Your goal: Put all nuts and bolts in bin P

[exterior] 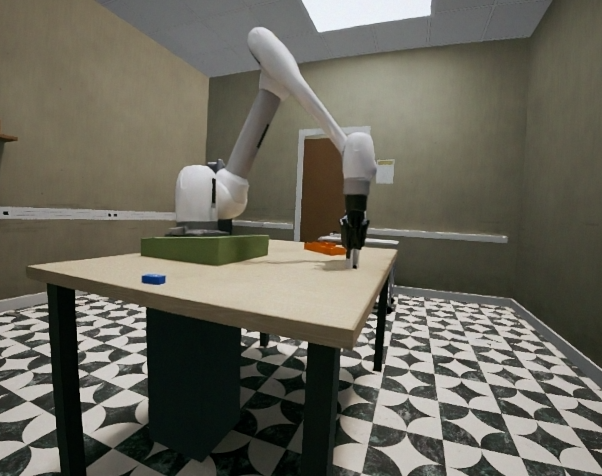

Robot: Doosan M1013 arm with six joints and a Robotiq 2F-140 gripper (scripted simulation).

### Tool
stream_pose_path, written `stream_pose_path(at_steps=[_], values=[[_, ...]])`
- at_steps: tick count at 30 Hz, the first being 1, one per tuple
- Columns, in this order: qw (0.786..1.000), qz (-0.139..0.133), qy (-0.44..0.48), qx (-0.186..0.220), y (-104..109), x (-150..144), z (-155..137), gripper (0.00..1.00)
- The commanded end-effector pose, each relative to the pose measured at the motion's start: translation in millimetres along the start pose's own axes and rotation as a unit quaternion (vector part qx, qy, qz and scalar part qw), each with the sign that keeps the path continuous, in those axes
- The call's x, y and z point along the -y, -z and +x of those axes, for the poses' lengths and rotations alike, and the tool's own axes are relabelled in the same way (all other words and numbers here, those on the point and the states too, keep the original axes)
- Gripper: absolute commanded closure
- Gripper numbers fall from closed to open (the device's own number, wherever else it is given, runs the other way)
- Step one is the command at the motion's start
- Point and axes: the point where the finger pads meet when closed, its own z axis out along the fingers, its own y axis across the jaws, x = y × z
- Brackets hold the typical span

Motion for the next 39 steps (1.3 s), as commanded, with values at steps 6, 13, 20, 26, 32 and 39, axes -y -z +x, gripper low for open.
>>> stream_pose_path(at_steps=[6,13,20,26,32,39], values=[[1.0,0.001,0.0,0.0,1,0,0,0.85],[1.0,0.001,0.0,0.0,1,0,0,0.85],[1.0,0.001,0.0,0.0,1,0,0,0.85],[1.0,0.001,0.0,0.0,1,0,0,0.85],[1.0,0.001,0.0,0.0,4,0,0,0.85],[1.0,0.001,0.0,0.0,27,0,0,0.85]])
